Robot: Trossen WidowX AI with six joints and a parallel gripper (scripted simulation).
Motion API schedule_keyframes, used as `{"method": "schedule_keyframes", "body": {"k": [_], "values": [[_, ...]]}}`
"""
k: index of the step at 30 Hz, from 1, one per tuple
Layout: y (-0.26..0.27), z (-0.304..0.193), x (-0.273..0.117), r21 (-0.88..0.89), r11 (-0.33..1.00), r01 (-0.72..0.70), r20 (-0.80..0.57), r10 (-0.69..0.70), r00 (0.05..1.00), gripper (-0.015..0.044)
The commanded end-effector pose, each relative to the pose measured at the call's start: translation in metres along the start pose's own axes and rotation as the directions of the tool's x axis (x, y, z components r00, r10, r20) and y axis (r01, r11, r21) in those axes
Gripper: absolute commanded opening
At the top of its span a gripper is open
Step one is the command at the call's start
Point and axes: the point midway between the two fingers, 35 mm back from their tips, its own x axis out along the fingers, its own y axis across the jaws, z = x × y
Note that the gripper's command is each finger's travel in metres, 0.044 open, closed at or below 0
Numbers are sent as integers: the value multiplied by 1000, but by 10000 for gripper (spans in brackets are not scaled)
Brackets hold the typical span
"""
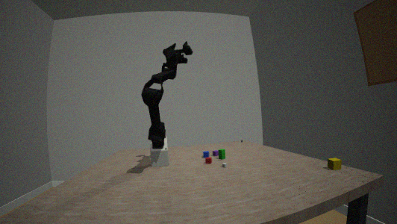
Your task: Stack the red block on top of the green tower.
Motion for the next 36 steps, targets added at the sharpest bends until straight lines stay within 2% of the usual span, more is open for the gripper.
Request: {"method": "schedule_keyframes", "body": {"k": [1, 3, 6, 10, 15, 19, 23, 28, 32, 36], "values": [[1, 2, 0, -10, 1000, 0, 6, 0, 1000, 426], [7, 19, -1, -86, 996, 1, 56, 4, 998, 440], [26, 66, -5, -225, 974, -1, 217, 51, 975, 440], [54, 126, -21, -385, 921, 56, 423, 122, 898, 440], [98, 203, -63, -534, 809, 245, 672, 230, 704, 440], [132, 254, -113, -536, 711, 455, 818, 303, 489, 440], [161, 292, -173, -416, 623, 662, 905, 352, 238, 440], [190, 321, -256, -122, 524, 843, 924, 370, -96, 440], [205, 327, -325, 181, 437, 881, 869, 348, -351, 440], [213, 321, -391, 489, 322, 811, 761, 297, -577, 440]]}}
